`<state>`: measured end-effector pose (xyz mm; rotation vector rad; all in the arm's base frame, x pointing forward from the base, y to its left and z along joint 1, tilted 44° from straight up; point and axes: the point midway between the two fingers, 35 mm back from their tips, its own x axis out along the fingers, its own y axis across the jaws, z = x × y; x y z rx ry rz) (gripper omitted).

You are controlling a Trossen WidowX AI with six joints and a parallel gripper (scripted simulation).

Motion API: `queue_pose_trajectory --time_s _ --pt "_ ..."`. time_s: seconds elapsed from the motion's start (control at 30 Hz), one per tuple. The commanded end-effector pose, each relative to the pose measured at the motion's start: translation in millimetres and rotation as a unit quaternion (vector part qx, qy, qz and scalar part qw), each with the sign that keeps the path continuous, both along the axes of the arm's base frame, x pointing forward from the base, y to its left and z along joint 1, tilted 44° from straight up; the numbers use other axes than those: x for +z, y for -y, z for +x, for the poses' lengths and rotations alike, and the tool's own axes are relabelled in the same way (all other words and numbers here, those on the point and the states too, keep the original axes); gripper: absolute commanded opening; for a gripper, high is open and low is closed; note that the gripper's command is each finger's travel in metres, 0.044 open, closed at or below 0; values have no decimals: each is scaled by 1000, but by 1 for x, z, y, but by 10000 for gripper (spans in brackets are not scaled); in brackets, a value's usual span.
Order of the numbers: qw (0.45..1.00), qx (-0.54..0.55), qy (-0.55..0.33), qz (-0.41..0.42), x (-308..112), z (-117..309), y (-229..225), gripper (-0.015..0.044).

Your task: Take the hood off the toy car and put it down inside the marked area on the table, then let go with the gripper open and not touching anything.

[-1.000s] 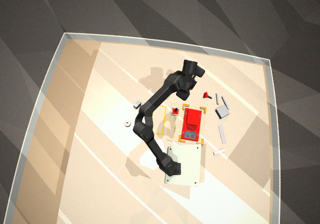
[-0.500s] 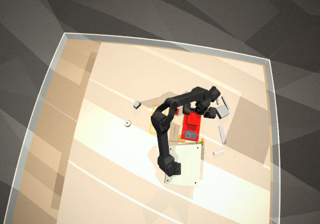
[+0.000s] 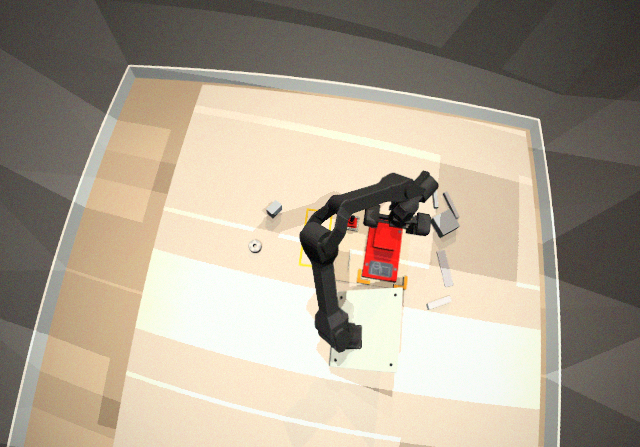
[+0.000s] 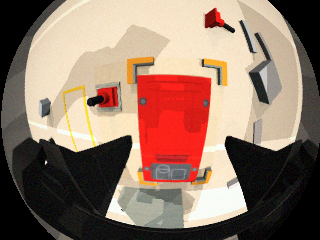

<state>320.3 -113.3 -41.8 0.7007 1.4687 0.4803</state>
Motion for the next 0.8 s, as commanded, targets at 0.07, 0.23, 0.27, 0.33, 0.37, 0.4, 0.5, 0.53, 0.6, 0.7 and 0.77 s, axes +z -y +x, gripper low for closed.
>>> queue_pose_trajectory --time_s 0.07,0.23,0.27,0.33,0.37,0.4,0.5,0.53,0.6,0.7,0.77 --pt "1000 -4 -1 1 -3 1 -3 440" --pt "1000 -4 0 1 -7 1 -6 440" --pt "1000 -4 0 1 -7 1 -7 440" --pt "1000 -4 0 1 -9 2 -8 440" --pt "1000 -4 0 1 -9 2 -9 440" --pt "1000 -4 0 1 -10 2 -10 440" --pt "1000 -4 0 1 -12 2 -12 440" --pt "1000 -4 0 1 -12 2 -13 440" --pt "1000 -4 0 1 -14 2 -14 440" --pt "1000 -4 0 2 -15 3 -16 440" --pt "1000 -4 0 2 -17 3 -17 440"
